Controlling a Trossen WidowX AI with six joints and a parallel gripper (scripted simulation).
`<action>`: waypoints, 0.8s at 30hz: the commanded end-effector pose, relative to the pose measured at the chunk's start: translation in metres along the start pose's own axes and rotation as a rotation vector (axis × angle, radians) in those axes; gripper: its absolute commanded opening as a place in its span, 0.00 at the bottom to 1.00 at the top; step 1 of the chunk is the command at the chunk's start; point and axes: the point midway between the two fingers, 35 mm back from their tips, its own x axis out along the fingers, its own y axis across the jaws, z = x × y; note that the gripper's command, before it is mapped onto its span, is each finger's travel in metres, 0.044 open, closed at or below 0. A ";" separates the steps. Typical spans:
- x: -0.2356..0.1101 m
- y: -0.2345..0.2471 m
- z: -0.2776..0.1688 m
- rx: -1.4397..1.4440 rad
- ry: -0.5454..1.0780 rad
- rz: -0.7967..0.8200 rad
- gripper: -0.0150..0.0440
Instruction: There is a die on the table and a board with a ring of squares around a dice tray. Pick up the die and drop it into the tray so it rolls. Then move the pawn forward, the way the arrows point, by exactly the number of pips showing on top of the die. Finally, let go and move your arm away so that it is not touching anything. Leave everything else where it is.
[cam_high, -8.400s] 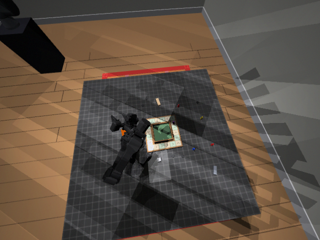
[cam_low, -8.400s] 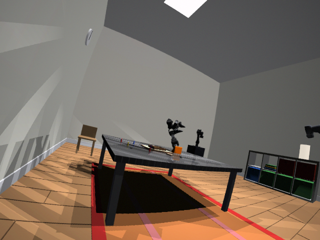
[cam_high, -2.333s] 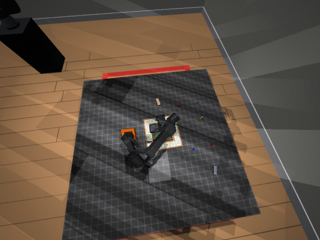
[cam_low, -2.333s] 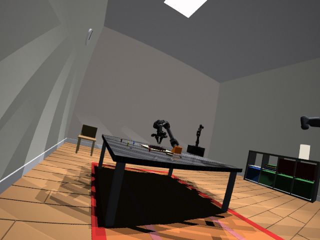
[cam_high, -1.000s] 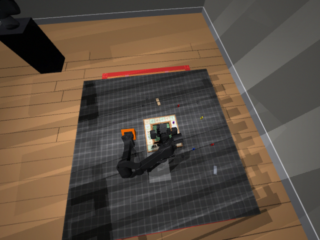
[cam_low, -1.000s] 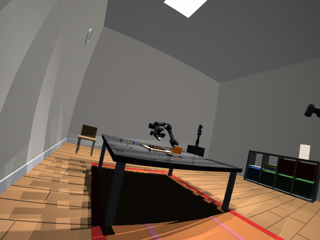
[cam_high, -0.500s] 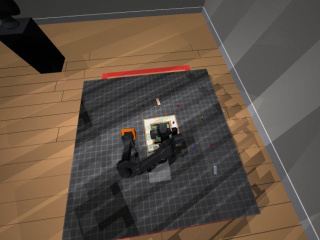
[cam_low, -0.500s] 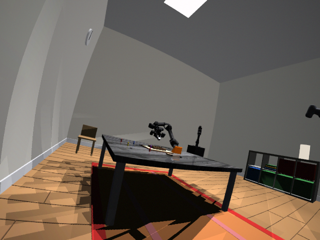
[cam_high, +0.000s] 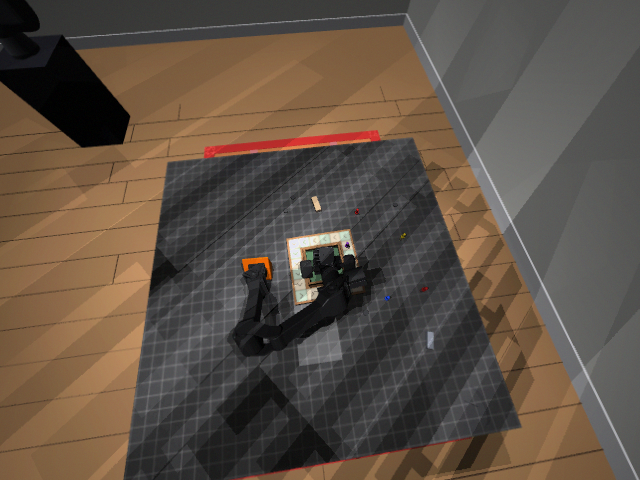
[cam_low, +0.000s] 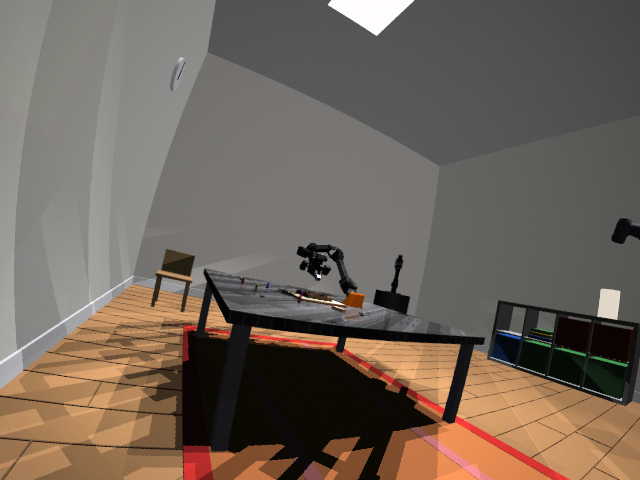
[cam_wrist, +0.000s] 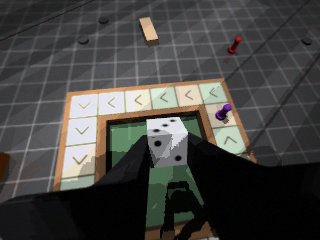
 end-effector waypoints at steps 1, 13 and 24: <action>-0.001 0.000 0.001 0.000 -0.007 -0.002 0.25; 0.000 0.000 0.000 0.000 0.000 0.000 0.25; 0.000 0.000 0.000 0.000 0.000 0.000 0.43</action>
